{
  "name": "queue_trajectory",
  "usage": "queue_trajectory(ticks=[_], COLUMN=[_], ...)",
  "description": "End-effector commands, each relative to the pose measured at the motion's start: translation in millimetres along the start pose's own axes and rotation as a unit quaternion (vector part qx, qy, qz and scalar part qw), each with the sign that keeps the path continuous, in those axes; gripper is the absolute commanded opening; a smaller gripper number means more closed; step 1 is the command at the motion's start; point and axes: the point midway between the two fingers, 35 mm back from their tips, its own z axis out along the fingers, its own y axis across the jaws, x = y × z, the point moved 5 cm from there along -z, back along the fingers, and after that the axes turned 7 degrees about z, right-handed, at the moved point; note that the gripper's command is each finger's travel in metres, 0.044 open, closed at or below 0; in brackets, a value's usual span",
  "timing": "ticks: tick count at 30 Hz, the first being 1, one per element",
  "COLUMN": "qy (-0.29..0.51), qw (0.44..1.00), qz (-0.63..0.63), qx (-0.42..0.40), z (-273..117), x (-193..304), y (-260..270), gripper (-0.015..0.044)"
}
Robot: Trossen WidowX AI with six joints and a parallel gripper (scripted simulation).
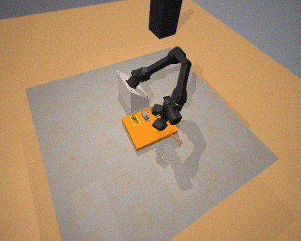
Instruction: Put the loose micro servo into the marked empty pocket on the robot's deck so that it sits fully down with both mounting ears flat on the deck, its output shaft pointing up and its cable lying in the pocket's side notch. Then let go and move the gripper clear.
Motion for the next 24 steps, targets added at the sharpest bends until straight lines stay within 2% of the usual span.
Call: queue_trajectory(ticks=[1, 15, 24], qy=[0.000, -0.001, -0.001], qw=[1.000, 1.000, 1.000], qz=[-0.003, -0.002, -0.002], qx=[-0.002, -0.002, -0.003], z=[-2.2, -1.8, -2.1], x=[-2.6, -41.1, -52.8], y=[-1.3, -20.3, 12.0], gripper=[0.0000, 0.0000, 0.0000])
